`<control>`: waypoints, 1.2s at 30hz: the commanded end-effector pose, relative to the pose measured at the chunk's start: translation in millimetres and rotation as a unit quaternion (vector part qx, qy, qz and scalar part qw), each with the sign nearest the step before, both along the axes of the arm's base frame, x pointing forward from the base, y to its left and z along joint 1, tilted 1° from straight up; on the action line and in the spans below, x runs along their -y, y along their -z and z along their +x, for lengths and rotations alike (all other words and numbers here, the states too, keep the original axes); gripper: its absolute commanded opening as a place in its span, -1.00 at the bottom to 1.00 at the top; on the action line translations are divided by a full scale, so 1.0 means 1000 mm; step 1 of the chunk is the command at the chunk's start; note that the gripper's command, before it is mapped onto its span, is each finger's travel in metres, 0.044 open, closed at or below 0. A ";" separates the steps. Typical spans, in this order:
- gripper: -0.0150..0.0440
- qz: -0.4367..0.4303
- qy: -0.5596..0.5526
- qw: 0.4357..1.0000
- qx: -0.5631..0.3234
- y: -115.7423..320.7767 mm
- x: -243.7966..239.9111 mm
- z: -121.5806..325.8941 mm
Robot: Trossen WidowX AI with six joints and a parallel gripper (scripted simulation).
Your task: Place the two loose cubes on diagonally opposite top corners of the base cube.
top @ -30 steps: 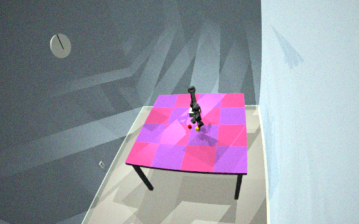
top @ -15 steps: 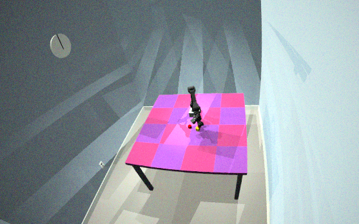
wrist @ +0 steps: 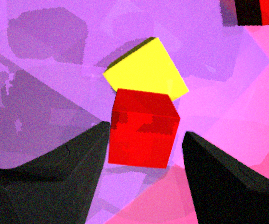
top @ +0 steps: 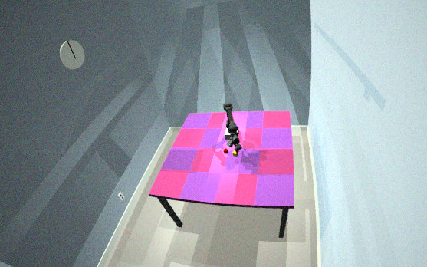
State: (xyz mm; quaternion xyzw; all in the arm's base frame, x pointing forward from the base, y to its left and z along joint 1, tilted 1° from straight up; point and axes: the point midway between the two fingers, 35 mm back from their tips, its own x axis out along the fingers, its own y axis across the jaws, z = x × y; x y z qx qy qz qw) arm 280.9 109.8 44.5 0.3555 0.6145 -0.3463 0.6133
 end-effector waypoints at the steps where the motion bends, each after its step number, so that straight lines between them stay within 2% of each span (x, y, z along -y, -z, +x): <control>1: 0.20 0.002 0.000 1.000 0.005 -0.008 -0.001 0.003; 17: 0.20 0.002 0.000 1.000 0.005 -0.026 -0.001 0.002; 18: 0.29 0.001 -0.003 1.000 0.003 -0.023 0.000 0.001; 20: 0.41 0.001 -0.034 0.999 0.003 -0.024 0.005 0.001; 28: 0.41 -0.002 -0.214 0.977 0.006 -0.032 0.030 0.001; 36: 0.41 -0.004 -0.387 0.922 0.008 -0.038 0.054 -0.001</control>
